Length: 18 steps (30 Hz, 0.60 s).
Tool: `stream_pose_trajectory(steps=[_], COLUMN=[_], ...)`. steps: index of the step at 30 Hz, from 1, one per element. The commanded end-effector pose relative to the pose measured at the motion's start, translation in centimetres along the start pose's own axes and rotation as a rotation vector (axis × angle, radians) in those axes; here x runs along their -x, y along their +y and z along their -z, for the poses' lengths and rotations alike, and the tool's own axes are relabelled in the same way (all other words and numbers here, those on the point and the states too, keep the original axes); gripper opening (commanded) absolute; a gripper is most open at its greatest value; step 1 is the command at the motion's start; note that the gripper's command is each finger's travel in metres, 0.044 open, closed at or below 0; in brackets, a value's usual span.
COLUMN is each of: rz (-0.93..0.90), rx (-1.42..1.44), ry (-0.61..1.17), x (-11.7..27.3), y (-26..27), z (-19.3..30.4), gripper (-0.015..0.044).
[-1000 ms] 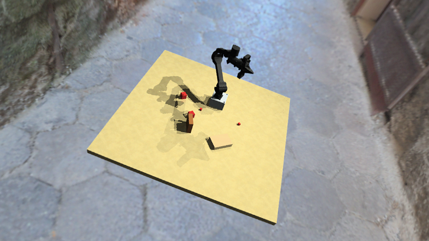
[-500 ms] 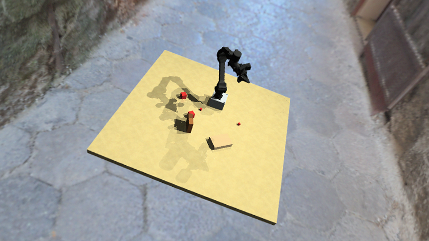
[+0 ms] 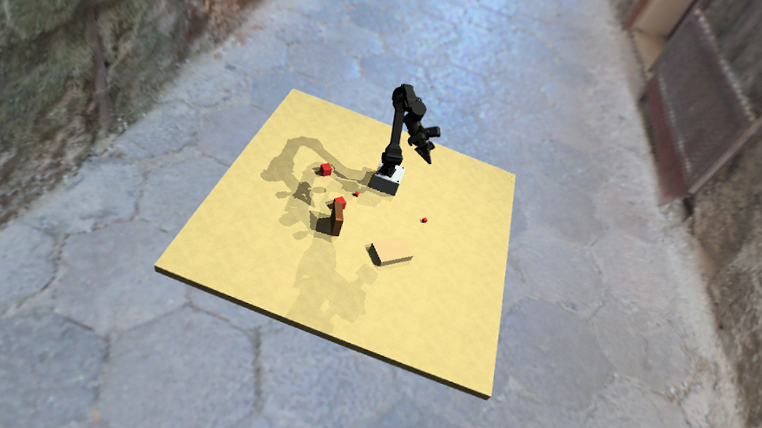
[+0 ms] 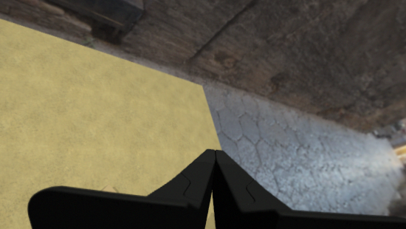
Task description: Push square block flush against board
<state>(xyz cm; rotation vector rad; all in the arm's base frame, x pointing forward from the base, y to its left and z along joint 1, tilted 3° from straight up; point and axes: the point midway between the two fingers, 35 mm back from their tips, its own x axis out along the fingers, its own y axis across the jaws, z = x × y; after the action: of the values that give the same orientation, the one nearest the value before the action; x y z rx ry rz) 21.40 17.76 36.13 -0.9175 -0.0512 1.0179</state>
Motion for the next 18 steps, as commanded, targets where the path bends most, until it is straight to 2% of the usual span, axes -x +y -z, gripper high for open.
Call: stream_pose_trajectory(steps=[1,18], rz=[0.004,0.056], rx=[-0.123,-0.63], ry=[0.073,0.361], x=[-0.8,-3.6], y=[-1.1,-4.1], z=[1.6,9.8], gripper=[0.0,0.0])
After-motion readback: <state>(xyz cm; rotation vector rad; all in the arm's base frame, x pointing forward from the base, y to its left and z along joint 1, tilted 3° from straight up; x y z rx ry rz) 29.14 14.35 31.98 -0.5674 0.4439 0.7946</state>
